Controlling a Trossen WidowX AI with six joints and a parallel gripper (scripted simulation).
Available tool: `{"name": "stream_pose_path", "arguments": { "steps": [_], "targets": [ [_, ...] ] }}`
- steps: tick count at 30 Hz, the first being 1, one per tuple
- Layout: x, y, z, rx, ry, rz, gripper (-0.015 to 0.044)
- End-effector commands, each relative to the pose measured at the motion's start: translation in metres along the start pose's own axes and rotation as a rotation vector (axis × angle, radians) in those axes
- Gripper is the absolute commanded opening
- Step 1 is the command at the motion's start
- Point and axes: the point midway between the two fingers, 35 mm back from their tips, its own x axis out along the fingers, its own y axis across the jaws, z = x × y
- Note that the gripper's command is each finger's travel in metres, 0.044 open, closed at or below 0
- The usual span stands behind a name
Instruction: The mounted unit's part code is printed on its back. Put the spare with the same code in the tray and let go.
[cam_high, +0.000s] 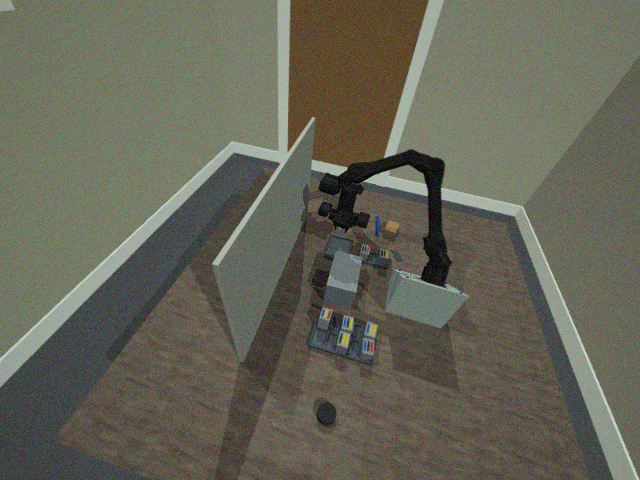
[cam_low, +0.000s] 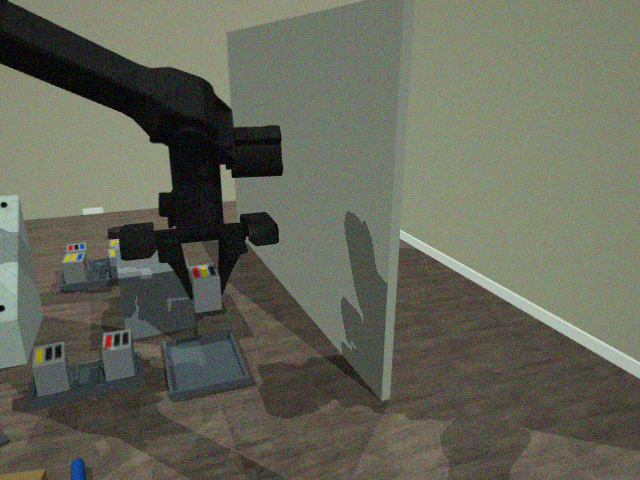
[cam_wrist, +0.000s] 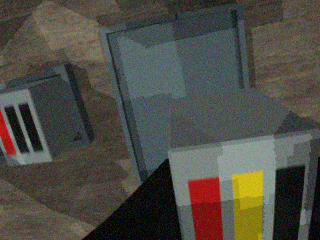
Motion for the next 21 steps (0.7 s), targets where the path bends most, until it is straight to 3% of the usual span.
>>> {"name": "stream_pose_path", "arguments": {
  "steps": [1, 21],
  "targets": [
    [0.006, 0.001, 0.001, -0.008, -0.004, 0.003, 0.0],
    [0.027, 0.002, 0.001, -0.008, -0.002, 0.002, 0.0]
  ]
}}
